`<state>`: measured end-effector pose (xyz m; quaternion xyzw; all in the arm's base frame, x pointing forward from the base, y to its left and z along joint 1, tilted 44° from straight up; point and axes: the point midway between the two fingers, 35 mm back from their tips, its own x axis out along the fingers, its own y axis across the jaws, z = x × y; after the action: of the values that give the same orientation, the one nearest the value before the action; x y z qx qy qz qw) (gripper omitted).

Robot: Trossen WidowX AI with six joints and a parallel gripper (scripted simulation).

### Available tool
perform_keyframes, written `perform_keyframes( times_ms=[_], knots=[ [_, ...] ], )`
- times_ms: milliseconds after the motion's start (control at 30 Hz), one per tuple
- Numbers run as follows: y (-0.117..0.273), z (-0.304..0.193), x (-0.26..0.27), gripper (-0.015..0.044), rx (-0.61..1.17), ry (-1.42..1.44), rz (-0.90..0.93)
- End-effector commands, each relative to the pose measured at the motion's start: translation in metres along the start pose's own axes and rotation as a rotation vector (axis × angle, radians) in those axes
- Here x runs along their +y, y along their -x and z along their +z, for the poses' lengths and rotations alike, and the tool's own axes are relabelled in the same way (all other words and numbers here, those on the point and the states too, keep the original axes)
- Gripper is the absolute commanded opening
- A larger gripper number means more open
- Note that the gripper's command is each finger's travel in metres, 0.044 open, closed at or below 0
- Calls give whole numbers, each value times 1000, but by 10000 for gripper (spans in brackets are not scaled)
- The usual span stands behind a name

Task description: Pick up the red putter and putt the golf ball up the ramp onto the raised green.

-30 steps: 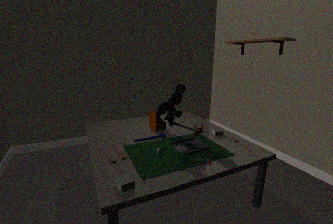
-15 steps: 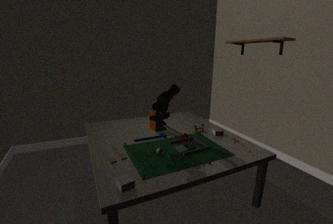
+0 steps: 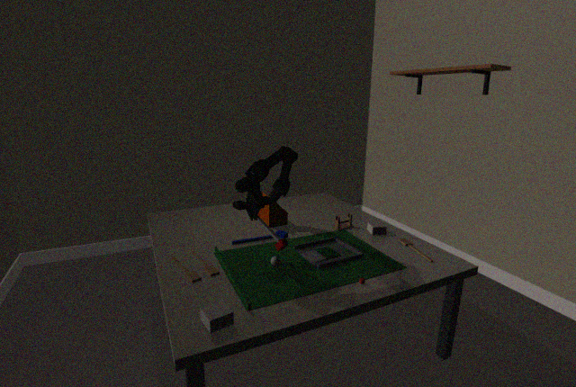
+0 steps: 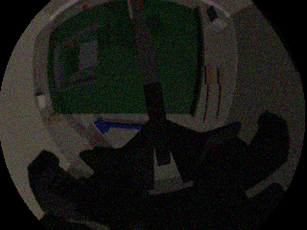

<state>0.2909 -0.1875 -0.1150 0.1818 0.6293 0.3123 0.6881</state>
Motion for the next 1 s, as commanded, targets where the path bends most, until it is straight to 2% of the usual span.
perform_keyframes(
  times_ms=[0,300,600,967],
  knots=[
    [-4,-24,-26,0,4,-107,7],
    [-10,-37,-37,0,9,-157,13],
    [-47,-37,-36,0,8,-157,14],
    [-56,-37,-36,0,8,-156,15]
  ],
)
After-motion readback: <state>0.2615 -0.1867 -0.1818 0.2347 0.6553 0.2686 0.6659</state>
